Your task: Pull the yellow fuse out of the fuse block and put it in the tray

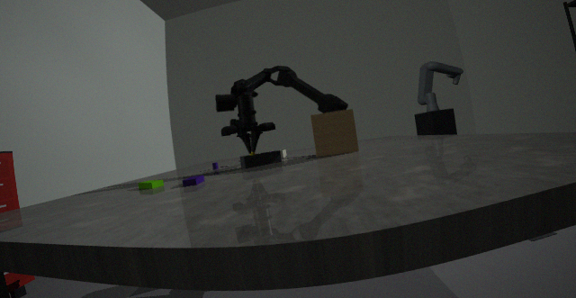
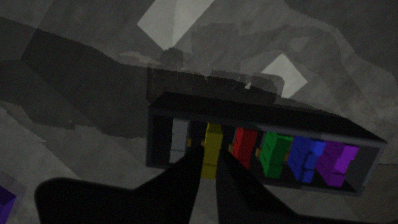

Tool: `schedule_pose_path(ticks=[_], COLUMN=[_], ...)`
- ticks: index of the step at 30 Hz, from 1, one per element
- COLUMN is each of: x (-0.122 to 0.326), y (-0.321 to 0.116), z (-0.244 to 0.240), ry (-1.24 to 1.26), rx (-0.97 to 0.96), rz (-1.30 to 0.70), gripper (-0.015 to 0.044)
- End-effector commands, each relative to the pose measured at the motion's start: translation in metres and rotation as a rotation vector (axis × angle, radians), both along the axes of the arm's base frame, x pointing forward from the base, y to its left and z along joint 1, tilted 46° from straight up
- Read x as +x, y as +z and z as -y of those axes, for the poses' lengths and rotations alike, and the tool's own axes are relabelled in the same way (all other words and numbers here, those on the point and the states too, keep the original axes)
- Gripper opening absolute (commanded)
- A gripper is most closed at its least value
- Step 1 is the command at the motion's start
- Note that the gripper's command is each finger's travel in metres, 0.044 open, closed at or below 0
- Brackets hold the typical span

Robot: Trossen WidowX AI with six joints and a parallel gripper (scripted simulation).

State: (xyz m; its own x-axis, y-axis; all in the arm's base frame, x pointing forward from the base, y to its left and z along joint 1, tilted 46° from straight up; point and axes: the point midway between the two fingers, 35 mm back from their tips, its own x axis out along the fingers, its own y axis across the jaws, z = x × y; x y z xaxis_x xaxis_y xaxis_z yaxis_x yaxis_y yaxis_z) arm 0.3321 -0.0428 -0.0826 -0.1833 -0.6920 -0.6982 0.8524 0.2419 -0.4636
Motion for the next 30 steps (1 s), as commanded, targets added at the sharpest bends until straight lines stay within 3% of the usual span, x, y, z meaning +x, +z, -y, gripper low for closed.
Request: schedule_pose_path(ticks=[1, 30], x=[0.0, 0.003], y=[0.002, 0.012], z=[-0.002, -0.012], ry=[-0.005, -0.004], rx=[0.003, 0.002], rz=[0.003, 0.002], gripper=[0.0, 0.0])
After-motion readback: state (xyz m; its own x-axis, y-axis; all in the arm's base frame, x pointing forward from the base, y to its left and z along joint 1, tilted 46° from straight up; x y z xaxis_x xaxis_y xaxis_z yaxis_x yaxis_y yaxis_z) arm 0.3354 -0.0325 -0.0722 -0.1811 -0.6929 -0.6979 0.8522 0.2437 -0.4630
